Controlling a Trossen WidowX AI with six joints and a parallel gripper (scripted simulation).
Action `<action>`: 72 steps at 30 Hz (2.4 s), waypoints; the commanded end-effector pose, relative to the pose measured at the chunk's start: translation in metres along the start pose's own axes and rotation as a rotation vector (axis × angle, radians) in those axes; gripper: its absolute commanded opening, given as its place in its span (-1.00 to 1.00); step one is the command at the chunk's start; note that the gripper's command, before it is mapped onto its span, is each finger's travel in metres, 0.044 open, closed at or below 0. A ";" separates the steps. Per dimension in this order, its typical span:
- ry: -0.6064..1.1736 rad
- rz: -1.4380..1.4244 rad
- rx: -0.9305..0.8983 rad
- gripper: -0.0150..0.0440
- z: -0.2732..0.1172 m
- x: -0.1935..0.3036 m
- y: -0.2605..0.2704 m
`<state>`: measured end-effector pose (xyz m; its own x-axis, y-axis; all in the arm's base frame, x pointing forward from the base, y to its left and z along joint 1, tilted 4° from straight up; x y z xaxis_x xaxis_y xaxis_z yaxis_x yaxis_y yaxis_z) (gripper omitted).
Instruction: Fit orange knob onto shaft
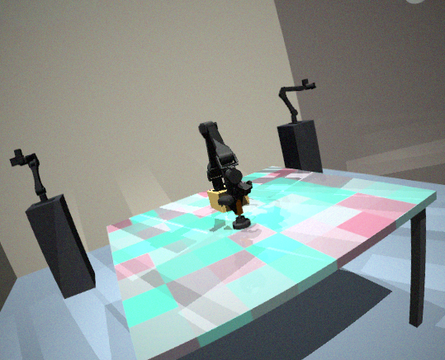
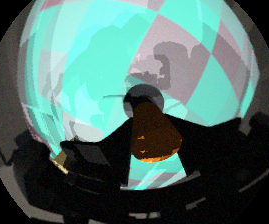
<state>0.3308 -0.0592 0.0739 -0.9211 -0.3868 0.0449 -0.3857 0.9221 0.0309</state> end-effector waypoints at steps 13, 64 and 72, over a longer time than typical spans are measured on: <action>-0.004 0.004 0.006 -0.49 0.002 0.000 0.000; -0.005 0.423 0.005 -0.49 -0.002 0.002 0.002; -0.005 0.423 0.005 -0.49 -0.002 0.000 0.000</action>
<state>0.3287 -0.0587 0.0745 -0.9983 0.0223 0.0536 0.0229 0.9997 0.0099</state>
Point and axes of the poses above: the point midway between the two fingers, 35 mm back from their tips, its own z axis out along the fingers, its own y axis across the jaws, x = y × z, the point moved 9 cm from there along -z, back along the fingers, and after that the axes turned 10 degrees about z, right-handed, at the moved point
